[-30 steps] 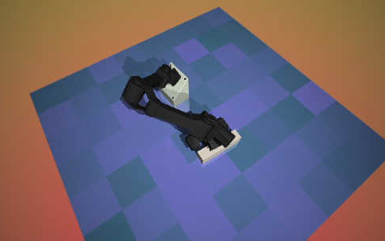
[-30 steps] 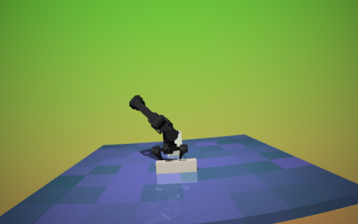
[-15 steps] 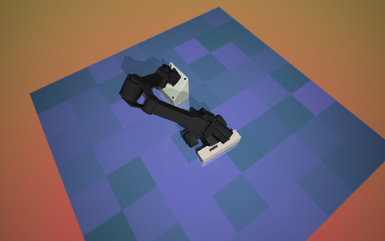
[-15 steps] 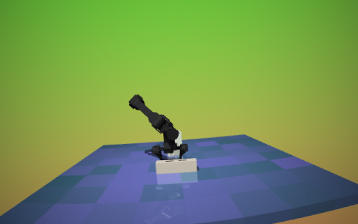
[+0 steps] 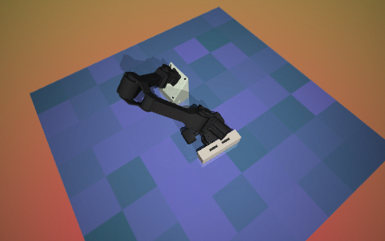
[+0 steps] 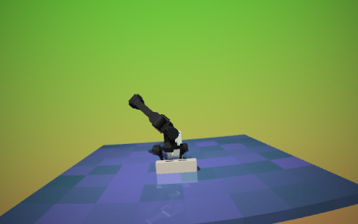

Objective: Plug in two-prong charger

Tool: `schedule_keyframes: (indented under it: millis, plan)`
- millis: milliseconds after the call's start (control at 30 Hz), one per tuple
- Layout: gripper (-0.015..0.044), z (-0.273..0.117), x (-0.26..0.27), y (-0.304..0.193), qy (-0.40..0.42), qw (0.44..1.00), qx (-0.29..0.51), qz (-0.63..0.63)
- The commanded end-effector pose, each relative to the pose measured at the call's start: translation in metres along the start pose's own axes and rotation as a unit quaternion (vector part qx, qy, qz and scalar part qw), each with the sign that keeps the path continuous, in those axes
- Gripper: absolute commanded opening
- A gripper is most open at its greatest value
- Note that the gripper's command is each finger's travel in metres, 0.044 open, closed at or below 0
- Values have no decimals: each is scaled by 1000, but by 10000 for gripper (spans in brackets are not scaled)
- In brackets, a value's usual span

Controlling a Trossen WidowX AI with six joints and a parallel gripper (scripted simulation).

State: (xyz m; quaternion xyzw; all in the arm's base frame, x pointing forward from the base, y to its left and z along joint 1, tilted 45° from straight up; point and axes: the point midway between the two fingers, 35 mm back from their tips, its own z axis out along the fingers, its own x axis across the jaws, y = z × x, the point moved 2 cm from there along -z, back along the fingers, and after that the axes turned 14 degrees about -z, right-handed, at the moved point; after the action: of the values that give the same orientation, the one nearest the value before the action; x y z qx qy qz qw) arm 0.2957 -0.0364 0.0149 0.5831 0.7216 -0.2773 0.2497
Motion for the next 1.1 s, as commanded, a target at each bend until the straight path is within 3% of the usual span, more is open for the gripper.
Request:
schedule_keyframes:
  millis: [0,533,833,1067]
  plan:
    - [440,-1,0,-4,-1,1000,-4,6]
    - [440,1,5,-17,-2,1000,-6,-1]
    - [440,-69,4,-15,-68,960,-272,0]
    - [440,-75,3,-17,-74,954,-292,1]
